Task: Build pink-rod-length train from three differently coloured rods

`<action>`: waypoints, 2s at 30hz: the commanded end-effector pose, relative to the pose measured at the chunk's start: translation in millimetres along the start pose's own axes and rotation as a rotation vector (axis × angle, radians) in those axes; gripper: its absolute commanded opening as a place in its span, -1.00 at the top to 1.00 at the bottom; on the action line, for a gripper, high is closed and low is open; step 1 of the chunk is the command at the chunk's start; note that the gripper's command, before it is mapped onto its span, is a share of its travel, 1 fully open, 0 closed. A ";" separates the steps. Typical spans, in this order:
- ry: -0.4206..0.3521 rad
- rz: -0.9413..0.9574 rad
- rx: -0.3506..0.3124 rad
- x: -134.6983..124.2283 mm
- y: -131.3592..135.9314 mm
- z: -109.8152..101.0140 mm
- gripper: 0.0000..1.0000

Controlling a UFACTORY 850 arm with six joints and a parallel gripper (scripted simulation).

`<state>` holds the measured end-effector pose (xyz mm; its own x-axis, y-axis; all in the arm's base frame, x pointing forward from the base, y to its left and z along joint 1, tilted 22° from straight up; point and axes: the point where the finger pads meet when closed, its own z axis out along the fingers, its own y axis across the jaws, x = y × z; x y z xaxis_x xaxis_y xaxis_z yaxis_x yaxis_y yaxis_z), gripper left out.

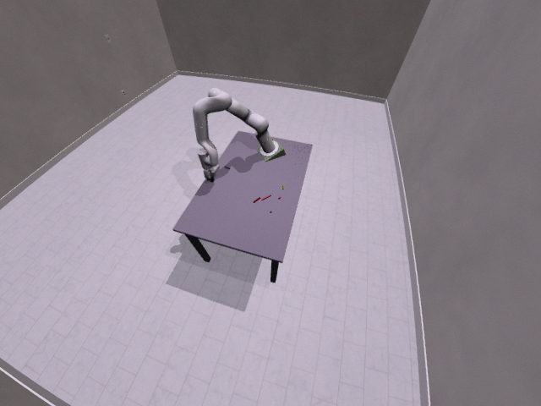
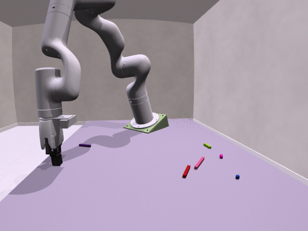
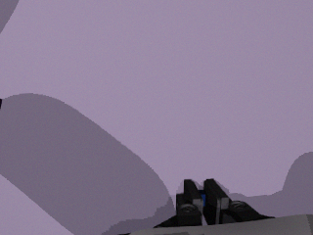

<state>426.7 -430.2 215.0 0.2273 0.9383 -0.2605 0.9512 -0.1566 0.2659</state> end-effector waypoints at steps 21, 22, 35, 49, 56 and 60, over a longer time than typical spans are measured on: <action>-0.001 0.000 -0.001 -0.5 0.7 -0.6 0.92; -0.001 0.000 -0.001 -0.5 0.7 -0.6 0.92; -0.001 0.000 -0.001 -0.5 0.7 -0.6 0.76; -0.001 0.000 -0.001 -0.5 0.7 -0.6 0.51; -0.001 0.000 -0.001 -0.5 0.7 -2.2 0.51; -0.001 0.000 -0.001 -0.5 0.7 -10.6 0.51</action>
<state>425.8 -428.9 218.3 0.2272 0.9383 -0.2606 0.9513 -0.1567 0.2654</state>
